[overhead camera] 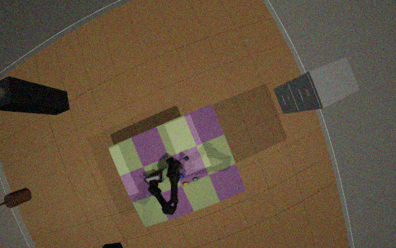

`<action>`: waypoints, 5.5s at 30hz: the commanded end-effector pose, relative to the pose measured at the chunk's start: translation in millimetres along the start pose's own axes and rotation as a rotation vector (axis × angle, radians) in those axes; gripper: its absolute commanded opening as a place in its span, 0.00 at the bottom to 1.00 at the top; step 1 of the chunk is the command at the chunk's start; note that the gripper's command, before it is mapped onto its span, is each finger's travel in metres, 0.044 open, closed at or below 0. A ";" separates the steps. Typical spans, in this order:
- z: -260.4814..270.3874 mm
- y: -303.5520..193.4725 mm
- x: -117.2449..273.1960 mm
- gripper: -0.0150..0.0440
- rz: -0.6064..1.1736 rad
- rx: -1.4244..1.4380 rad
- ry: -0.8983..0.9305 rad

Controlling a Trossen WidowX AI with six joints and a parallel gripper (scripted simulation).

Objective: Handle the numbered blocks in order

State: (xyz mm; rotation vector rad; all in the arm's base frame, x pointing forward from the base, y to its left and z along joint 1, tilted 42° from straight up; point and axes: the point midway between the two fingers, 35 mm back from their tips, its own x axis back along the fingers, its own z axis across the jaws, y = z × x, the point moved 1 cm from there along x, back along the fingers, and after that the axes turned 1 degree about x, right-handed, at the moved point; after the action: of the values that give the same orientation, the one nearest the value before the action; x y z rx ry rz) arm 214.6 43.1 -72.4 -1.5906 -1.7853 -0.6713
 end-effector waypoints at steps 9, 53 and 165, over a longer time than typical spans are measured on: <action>-0.4 0.2 -2.2 0.55 -0.002 0.003 -0.004; -3.6 8.4 117.1 0.46 0.002 -0.021 0.020; -205.1 133.0 15.0 0.46 -0.007 -0.002 -0.014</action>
State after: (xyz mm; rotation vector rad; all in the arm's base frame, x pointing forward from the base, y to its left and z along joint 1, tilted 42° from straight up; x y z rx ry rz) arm 371.9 -80.3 68.3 -1.5905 -1.7989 -0.6674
